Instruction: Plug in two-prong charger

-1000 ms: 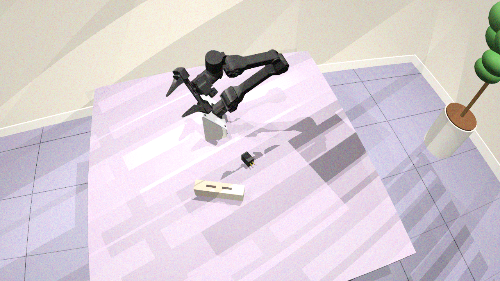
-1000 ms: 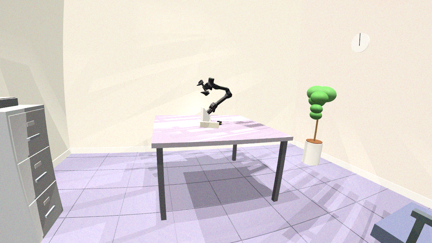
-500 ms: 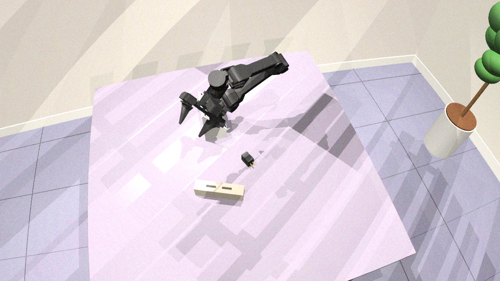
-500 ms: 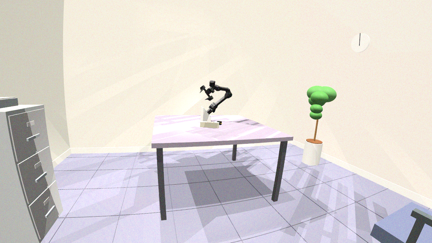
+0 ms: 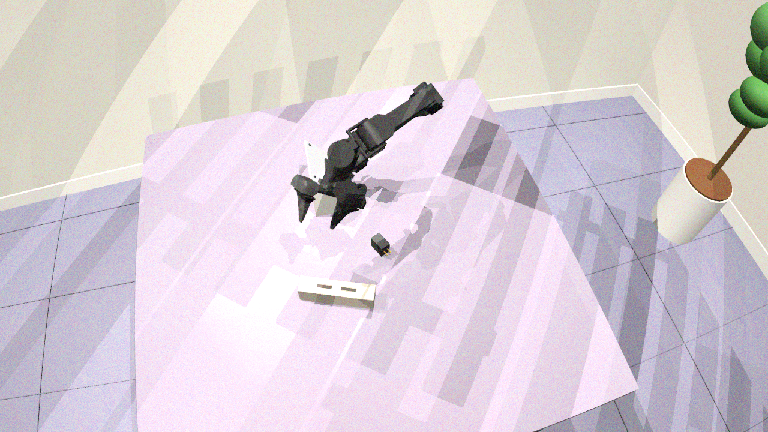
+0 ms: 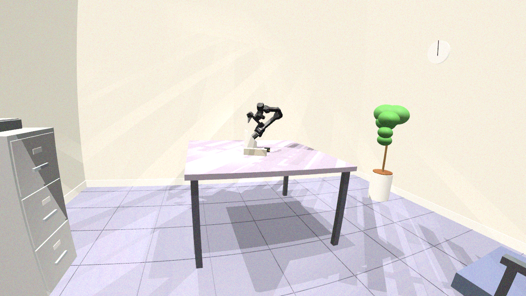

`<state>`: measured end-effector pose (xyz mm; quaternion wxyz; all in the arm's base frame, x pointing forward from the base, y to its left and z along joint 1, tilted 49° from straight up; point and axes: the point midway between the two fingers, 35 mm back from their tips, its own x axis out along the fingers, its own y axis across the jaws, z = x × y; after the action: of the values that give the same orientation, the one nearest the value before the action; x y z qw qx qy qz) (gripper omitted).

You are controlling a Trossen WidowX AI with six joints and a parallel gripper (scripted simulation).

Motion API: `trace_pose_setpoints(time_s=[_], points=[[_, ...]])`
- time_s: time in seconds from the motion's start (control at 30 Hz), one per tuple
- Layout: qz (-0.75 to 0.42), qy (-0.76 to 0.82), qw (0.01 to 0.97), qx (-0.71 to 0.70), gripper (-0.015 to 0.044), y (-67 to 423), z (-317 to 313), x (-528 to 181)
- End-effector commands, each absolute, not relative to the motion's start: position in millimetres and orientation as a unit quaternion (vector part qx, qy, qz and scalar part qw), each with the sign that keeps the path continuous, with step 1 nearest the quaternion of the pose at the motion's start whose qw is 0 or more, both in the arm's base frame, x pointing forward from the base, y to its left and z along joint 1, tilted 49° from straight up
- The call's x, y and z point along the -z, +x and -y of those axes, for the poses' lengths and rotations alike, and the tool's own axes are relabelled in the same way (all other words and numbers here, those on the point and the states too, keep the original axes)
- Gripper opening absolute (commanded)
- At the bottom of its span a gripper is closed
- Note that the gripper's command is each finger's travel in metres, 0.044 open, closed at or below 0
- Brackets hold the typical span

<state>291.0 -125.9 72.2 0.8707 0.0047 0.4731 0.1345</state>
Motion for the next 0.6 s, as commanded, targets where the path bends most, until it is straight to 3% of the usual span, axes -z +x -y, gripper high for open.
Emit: trace_pose_setpoints(time_s=[0.0,0.57], points=[[-0.484,0.013,0.856,-0.180,0.0440,291.4,100.1,-68.6],[-0.524,0.041,0.786,-0.324,0.0440,277.3,13.3,-65.2]])
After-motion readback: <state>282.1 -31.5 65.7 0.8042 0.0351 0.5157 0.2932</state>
